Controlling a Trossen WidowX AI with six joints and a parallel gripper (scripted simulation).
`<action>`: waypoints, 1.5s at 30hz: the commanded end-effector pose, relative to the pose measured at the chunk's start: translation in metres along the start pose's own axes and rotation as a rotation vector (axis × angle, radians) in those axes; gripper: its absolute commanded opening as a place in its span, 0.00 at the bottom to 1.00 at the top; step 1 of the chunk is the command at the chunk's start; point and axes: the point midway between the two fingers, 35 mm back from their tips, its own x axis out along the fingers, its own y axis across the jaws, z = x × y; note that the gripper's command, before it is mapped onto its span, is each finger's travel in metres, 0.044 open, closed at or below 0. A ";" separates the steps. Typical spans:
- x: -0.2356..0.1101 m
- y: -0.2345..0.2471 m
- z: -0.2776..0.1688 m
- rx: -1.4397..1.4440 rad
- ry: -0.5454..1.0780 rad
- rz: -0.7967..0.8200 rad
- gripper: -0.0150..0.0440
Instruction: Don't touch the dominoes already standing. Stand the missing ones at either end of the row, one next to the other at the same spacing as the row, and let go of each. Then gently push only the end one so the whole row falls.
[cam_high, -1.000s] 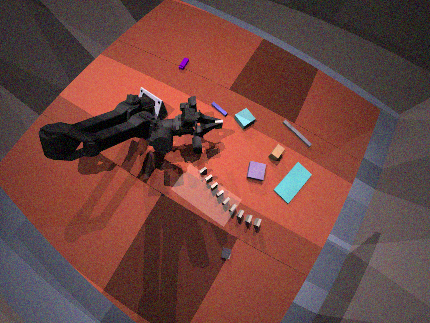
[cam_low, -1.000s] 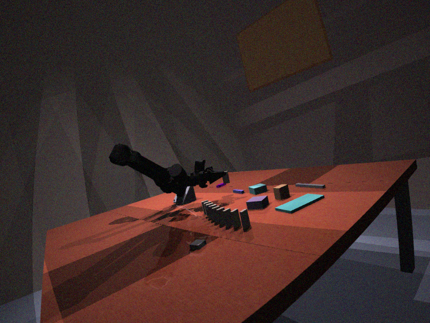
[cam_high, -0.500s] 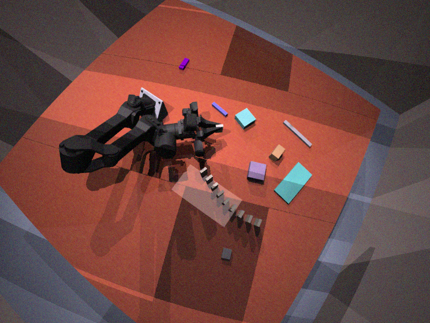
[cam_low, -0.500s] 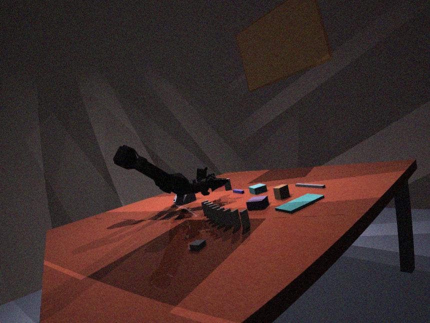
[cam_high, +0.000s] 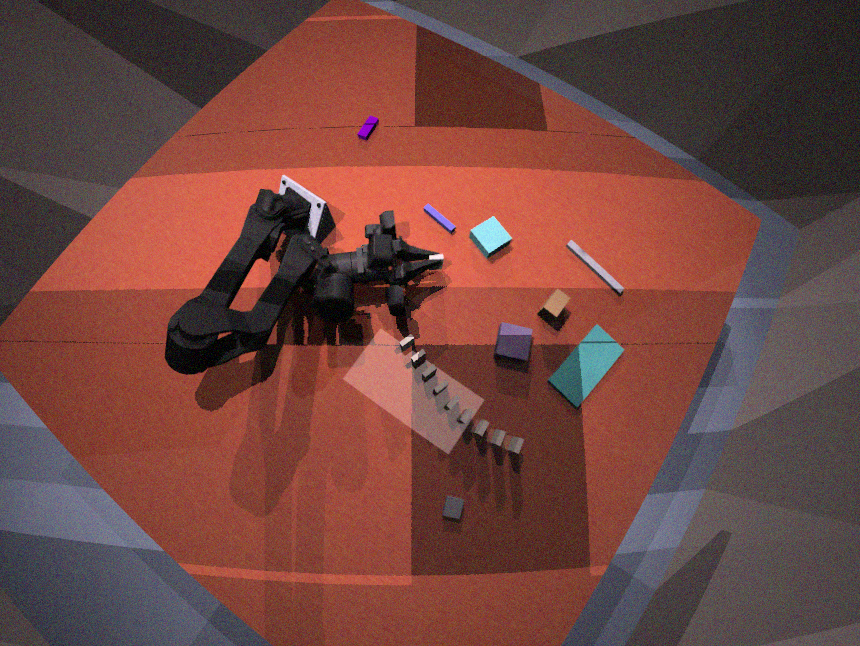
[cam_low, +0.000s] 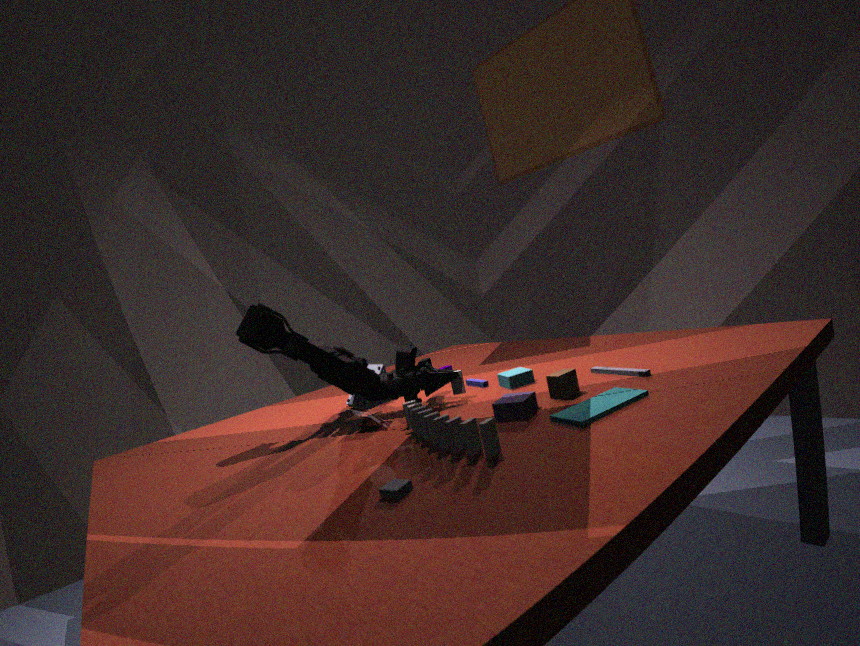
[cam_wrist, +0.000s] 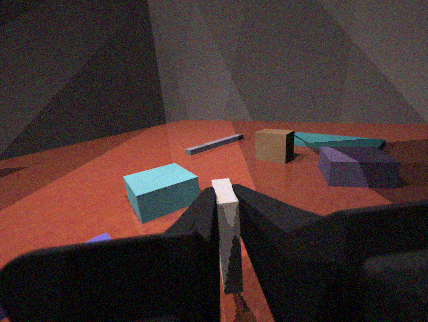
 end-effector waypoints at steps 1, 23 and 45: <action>-0.002 0.003 -0.007 0.001 -0.007 0.001 0.30; -0.002 0.004 -0.010 0.002 -0.008 -0.001 0.70; 0.010 -0.003 0.033 0.137 0.046 0.013 1.00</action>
